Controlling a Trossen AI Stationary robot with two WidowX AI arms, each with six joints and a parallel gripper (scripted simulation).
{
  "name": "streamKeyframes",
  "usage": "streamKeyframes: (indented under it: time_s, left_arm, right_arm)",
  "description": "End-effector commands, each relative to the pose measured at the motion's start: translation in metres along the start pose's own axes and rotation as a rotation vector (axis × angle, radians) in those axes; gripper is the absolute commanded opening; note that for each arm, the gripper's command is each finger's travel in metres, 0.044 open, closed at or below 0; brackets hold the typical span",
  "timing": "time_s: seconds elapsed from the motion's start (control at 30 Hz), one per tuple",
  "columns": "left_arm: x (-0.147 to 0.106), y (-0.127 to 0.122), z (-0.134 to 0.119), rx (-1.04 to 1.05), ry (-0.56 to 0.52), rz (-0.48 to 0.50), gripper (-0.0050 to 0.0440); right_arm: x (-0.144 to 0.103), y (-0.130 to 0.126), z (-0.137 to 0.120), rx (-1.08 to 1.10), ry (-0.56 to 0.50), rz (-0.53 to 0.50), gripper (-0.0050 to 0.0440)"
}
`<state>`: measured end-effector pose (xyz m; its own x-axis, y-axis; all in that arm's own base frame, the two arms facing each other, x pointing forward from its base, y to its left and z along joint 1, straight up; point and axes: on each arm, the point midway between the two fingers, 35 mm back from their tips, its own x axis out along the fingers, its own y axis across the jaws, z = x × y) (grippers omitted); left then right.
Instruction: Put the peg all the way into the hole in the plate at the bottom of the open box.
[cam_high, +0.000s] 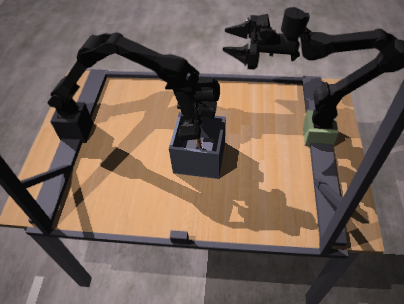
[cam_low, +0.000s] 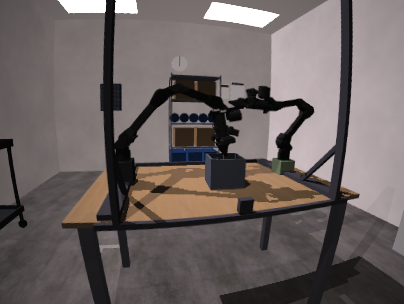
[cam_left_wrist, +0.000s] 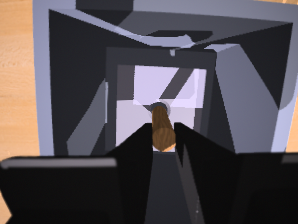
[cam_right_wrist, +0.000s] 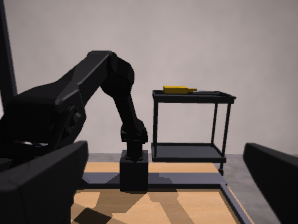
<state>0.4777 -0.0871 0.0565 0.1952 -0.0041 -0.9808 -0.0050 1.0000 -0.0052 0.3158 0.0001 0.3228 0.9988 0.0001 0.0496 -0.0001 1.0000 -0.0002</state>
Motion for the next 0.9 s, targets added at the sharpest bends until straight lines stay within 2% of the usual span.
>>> streamKeyframes:
  time_s: [0.0, 0.3, 0.43, 0.87]
  left_arm:
    - [-0.001, -0.002, 0.000, -0.004, -0.005, -0.005, -0.0050]
    - [0.008, -0.002, -0.003, -0.003, -0.005, -0.005, -0.0050]
    - [-0.007, -0.002, 0.005, -0.004, -0.039, -0.011, -0.0050]
    - [0.008, -0.001, -0.002, -0.003, -0.007, -0.004, -0.0050]
  right_arm:
    - [-0.002, 0.000, 0.000, 0.004, -0.003, 0.002, 0.0440]
    - [-0.002, 0.000, 0.000, 0.004, -0.003, 0.002, 0.0440]
    - [-0.002, 0.000, 0.000, 0.004, -0.003, 0.002, 0.0440]
    - [-0.002, 0.000, 0.000, 0.004, -0.003, 0.002, 0.0440]
